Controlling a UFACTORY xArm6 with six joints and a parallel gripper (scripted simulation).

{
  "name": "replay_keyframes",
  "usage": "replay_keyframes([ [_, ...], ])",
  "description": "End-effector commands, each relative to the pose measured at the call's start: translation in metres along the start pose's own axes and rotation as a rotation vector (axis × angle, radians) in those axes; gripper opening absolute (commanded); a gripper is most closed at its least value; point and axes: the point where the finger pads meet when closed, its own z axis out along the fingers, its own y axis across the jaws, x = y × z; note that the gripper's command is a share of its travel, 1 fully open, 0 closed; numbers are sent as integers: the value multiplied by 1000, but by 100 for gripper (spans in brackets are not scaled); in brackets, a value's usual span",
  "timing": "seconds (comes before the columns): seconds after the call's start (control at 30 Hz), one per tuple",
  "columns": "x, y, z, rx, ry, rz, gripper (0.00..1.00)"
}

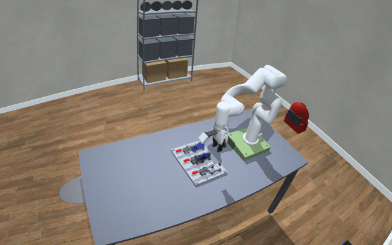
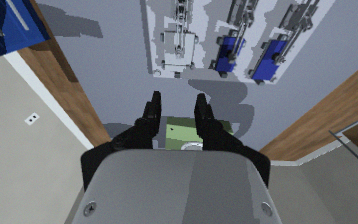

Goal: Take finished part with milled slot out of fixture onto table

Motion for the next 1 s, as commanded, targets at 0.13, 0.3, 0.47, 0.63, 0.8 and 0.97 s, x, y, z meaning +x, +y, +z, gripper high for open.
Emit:
replay_keyframes([
  [0.13,1,0,7,1,4,0,47],
  [0.3,1,0,28,1,4,0,47],
  [0.47,1,0,49,1,4,0,47],
  [0.63,1,0,56,1,4,0,47],
  [0.8,1,0,58,1,4,0,47],
  [0.97,7,0,58,1,4,0,47],
])
